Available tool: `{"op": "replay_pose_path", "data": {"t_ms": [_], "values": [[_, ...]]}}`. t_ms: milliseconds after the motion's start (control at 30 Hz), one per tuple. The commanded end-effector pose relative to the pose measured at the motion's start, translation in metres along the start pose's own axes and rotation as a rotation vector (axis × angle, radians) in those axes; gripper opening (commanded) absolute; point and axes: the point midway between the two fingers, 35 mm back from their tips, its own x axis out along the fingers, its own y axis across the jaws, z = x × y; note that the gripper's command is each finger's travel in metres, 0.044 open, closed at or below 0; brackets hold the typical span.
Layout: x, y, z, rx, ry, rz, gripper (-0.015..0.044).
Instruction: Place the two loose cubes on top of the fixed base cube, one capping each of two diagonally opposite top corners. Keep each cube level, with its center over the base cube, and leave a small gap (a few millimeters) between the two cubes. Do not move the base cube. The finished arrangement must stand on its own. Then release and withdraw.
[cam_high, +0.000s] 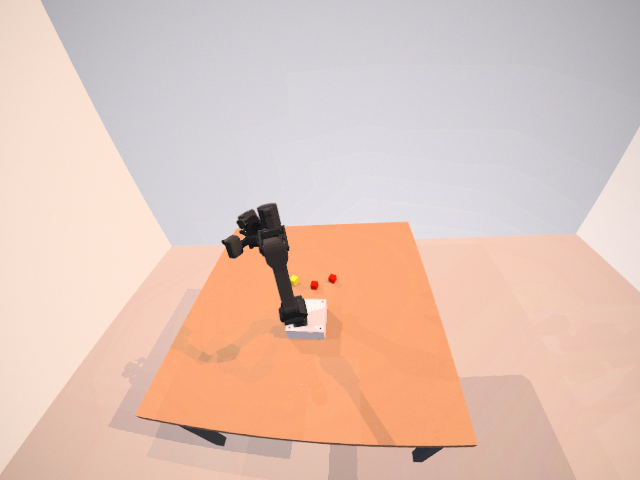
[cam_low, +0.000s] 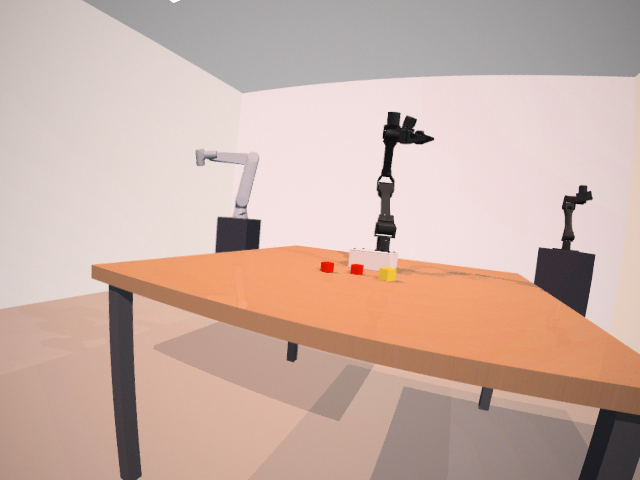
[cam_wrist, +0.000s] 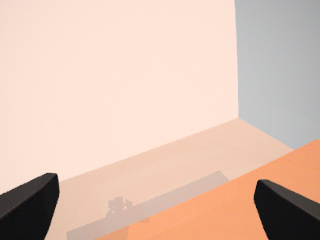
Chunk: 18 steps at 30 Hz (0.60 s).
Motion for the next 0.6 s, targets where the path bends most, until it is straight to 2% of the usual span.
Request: {"op": "replay_pose_path", "data": {"t_ms": [0,133,333,567], "values": [[0.001,-0.002,0.000,0.005,0.002,-0.006,0.0374],[0.021,-0.053,0.005,0.101,0.038,-0.136,0.0269],[0.042,-0.147,-0.002,0.274,0.110,-0.366,0.0265],[0.046,-0.255,-0.034,0.463,0.216,-0.613,0.0265]]}}
